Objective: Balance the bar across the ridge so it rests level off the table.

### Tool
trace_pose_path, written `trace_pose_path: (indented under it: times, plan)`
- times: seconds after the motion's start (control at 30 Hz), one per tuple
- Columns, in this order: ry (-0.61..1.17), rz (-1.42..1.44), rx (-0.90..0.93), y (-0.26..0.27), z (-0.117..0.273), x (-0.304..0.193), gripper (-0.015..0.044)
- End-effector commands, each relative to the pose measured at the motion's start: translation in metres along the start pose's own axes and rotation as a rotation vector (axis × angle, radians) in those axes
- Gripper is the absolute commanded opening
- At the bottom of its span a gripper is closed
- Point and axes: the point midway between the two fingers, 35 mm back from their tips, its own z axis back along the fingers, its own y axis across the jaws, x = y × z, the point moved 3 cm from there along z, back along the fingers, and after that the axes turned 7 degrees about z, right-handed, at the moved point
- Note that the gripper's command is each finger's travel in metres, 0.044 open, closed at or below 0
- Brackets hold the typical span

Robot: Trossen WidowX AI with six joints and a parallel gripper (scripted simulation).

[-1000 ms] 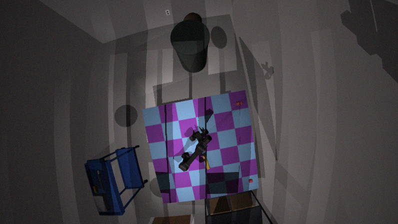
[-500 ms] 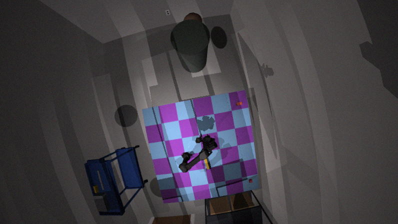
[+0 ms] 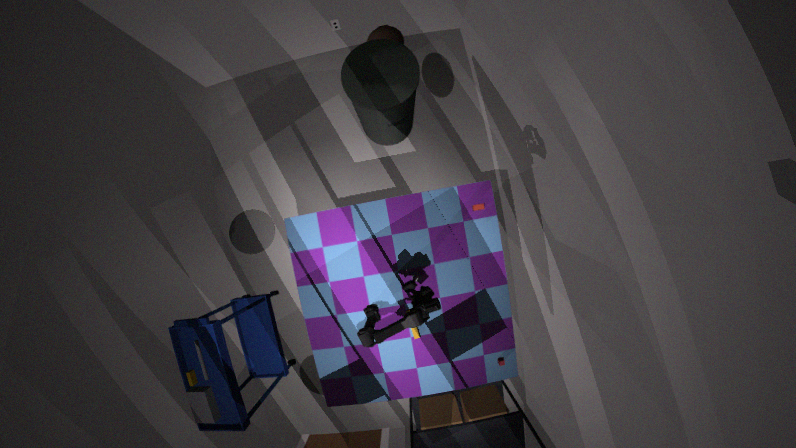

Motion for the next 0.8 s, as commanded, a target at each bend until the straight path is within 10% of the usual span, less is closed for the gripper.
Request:
trace_pose_path:
  times: [0.0, 0.77]
  plan:
    - [0.013, -0.147, -0.048, -0.017, 0.005, -0.012, 0.0315]
    - [0.019, -1.125, -0.354, -0.108, 0.035, -0.103, 0.0315]
